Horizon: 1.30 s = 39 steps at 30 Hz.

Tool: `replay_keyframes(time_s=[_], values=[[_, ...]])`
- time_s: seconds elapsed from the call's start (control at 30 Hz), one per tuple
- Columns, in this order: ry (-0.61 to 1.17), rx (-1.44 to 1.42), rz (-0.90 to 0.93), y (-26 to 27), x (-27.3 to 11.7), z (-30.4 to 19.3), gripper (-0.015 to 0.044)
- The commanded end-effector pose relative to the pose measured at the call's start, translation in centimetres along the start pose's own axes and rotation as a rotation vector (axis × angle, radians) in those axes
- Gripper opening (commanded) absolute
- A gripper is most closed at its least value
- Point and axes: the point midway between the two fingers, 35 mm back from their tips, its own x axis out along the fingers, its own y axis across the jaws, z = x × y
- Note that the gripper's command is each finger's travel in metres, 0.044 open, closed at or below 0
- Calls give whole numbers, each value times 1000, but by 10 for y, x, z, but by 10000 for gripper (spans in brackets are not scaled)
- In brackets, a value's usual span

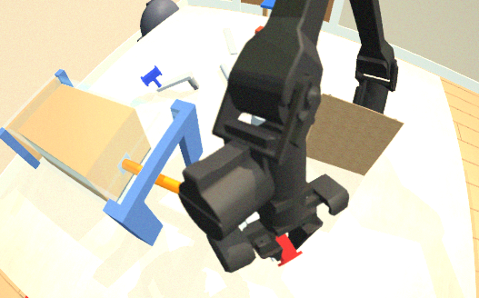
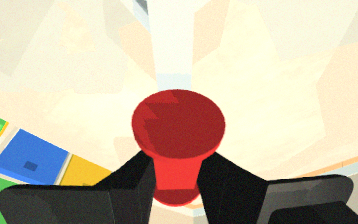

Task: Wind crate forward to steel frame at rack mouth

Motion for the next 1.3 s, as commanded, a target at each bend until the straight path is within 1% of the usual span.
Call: replay_keyframes(time_s=[0.0,1.27], values=[[-10,10,-32,-17,3,5,0],[-12,11,-37,-64,-9,30,0]])
